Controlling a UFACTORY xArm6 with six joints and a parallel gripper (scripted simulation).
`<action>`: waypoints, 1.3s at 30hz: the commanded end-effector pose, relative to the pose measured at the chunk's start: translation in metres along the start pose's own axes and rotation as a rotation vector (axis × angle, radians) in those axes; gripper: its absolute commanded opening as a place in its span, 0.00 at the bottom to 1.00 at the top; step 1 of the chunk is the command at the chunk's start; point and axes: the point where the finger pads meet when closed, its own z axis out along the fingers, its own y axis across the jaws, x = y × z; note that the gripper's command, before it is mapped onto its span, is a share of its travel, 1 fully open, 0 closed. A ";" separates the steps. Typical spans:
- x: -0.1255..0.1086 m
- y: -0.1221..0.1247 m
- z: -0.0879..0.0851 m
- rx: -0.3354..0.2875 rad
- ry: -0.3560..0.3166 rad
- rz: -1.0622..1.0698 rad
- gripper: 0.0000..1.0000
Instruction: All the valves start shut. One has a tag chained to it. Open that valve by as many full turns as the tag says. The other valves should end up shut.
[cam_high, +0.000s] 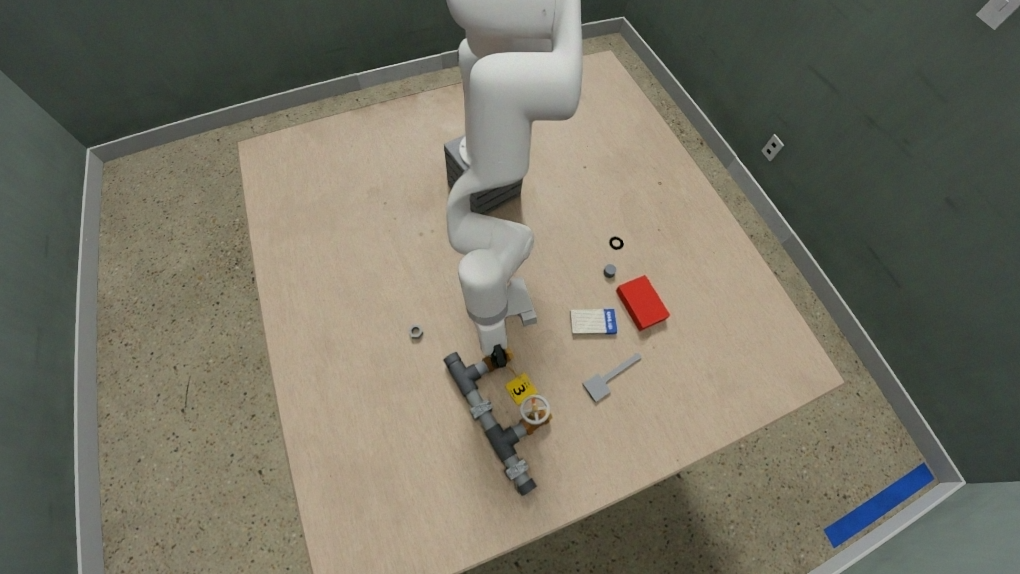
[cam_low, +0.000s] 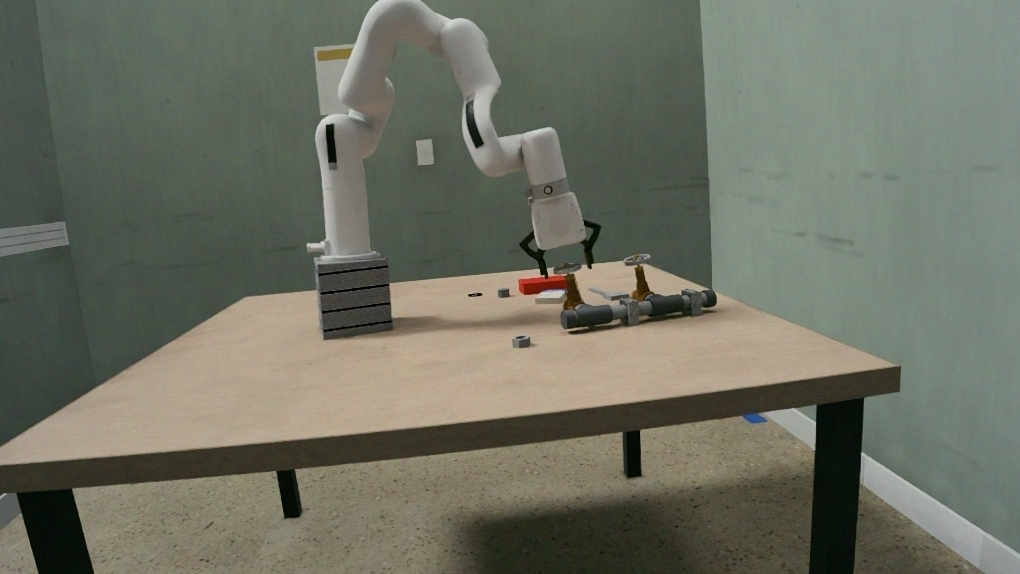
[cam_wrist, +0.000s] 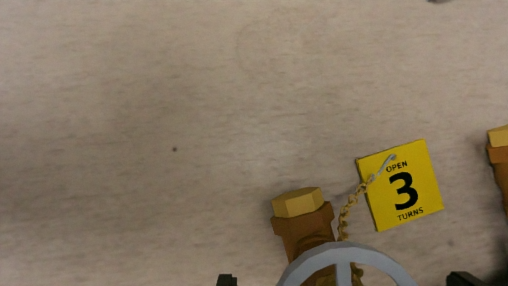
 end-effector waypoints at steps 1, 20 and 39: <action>0.000 0.002 -0.001 -0.004 -0.001 0.002 1.00; 0.000 0.002 -0.001 -0.004 0.000 0.495 1.00; 0.000 0.002 -0.001 -0.027 0.044 1.218 1.00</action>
